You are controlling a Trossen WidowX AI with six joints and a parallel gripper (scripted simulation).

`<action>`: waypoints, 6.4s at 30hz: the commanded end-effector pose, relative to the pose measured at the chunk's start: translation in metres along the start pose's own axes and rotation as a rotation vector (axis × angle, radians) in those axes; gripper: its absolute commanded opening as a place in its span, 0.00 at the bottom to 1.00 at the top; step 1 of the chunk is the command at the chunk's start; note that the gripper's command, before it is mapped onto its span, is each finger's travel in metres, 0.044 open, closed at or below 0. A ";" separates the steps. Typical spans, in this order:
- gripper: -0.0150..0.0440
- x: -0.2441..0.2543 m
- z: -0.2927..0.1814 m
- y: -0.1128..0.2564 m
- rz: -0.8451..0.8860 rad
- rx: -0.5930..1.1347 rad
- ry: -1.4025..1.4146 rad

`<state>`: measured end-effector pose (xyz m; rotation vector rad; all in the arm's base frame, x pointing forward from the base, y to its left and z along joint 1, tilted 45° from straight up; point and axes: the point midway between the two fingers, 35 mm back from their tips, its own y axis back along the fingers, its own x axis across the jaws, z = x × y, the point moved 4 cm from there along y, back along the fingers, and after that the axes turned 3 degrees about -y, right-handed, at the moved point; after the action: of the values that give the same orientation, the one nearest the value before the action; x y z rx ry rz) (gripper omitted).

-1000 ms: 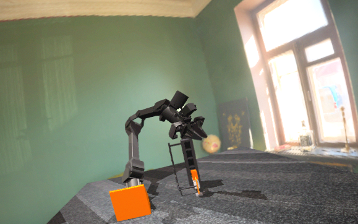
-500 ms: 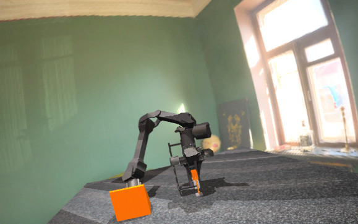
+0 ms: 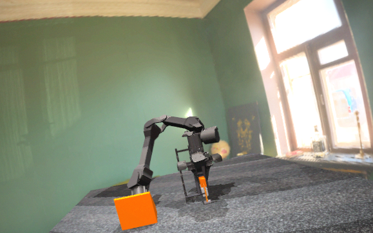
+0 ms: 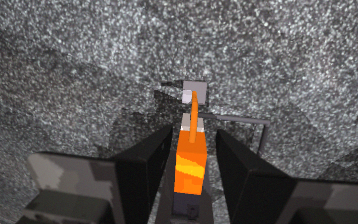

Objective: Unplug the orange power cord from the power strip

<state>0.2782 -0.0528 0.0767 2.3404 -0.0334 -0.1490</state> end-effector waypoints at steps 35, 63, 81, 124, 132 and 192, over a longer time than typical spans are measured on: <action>0.35 -0.001 -0.031 -0.010 0.000 0.002 0.002; 0.25 0.002 -0.003 -0.008 0.002 -0.001 -0.001; 0.25 0.000 0.026 -0.005 0.002 -0.002 -0.003; 0.53 0.000 -0.006 0.000 0.002 0.003 -0.004; 0.53 -0.001 -0.015 0.000 0.001 0.004 -0.004; 1.00 0.004 0.035 -0.004 0.003 0.000 -0.004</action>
<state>0.2795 -0.0541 0.0616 2.3453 -0.0294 -0.1443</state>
